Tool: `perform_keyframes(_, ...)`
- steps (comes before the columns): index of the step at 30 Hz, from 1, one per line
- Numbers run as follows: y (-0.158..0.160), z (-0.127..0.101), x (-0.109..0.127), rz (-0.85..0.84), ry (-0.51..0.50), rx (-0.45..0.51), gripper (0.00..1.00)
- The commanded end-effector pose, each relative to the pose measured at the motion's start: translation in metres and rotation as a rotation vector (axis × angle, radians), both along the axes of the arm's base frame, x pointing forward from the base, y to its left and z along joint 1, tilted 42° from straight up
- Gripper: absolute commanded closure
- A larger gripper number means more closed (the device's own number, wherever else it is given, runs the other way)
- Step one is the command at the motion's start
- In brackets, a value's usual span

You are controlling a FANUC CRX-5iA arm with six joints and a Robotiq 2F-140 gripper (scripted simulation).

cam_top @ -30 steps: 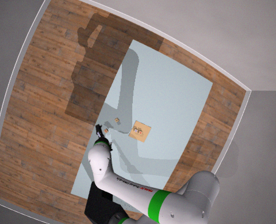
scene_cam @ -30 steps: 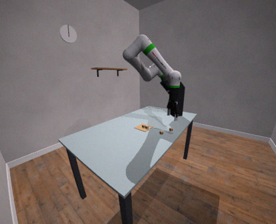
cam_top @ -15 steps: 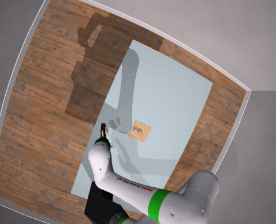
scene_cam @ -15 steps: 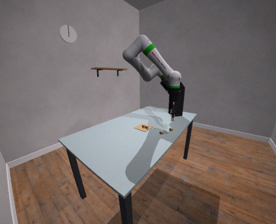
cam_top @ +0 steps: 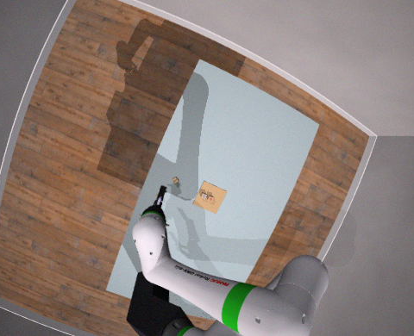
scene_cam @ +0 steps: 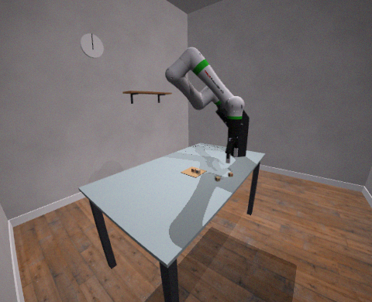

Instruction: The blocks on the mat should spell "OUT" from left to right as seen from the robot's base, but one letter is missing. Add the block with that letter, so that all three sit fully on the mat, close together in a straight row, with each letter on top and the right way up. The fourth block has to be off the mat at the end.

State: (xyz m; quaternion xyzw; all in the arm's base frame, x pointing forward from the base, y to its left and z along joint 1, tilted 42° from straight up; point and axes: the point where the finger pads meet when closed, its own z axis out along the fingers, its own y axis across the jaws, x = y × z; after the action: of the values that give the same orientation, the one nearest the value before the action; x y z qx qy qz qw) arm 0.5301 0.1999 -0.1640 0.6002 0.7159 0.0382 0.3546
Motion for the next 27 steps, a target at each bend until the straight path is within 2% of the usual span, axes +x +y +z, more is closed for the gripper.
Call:
perform_keyframes(1, -0.0001, -0.0007, 0.0005, -0.094, -0.064, 0.081, 0.00)
perform_keyframes(6, -0.0004, -0.0014, 0.0011, -0.199, -0.116, 0.161, 0.00)
perform_keyframes(8, -0.0004, -0.0014, 0.0011, -0.199, -0.116, 0.161, 0.00)
perform_keyframes(9, -0.0005, -0.0018, 0.0014, -0.261, -0.146, 0.208, 0.00)
perform_keyframes(23, -0.0013, -0.0036, 0.0031, -0.546, -0.287, 0.424, 0.00)
perform_keyframes(25, -0.0013, -0.0036, 0.0031, -0.546, -0.287, 0.424, 0.00)
perform_keyframes(27, -0.0015, -0.0041, 0.0035, -0.624, -0.325, 0.483, 0.00)
